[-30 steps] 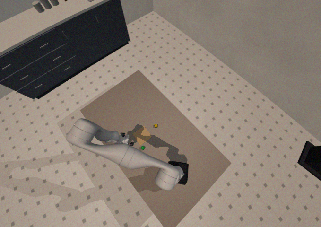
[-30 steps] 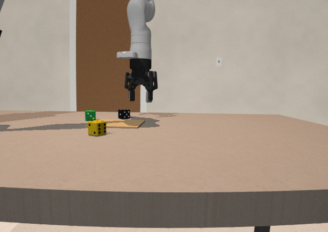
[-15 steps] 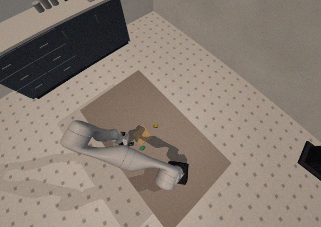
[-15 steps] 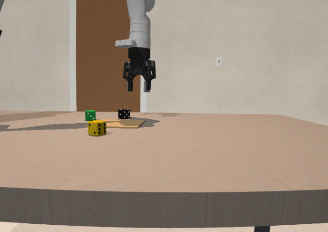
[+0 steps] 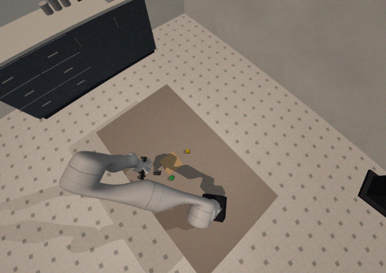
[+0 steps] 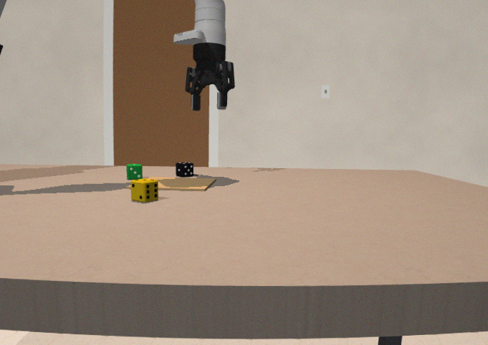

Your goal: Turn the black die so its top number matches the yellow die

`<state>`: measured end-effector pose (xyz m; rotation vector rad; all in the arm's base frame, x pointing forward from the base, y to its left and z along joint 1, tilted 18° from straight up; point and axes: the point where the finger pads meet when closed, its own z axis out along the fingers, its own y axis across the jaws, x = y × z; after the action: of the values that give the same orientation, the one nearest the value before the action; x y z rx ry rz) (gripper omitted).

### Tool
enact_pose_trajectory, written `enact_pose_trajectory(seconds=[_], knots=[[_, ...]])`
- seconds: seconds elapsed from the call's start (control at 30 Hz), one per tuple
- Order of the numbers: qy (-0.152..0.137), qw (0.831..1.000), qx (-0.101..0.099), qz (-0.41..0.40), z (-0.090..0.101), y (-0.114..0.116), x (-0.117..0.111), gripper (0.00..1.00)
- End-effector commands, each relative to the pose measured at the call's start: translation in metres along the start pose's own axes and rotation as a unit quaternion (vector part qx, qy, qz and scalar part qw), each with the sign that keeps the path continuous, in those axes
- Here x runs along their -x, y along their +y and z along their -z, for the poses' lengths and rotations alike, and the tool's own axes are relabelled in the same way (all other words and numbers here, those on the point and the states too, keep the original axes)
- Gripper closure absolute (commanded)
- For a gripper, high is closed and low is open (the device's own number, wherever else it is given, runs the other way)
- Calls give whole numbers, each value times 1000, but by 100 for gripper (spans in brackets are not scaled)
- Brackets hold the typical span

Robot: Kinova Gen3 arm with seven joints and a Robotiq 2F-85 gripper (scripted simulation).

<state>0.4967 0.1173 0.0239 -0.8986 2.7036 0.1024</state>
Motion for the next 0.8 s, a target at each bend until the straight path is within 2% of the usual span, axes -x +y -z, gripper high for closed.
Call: enact_pose_trajectory(seconds=[0.0,0.23,0.47,0.77], knots=[[-4,1000,-1,2,4,1,4,0],[-4,1000,-1,1,3,1,1,0],[-4,1000,-1,-19,-1,9,-57,0],[-4,1000,-1,-19,-1,10,-60,0]])
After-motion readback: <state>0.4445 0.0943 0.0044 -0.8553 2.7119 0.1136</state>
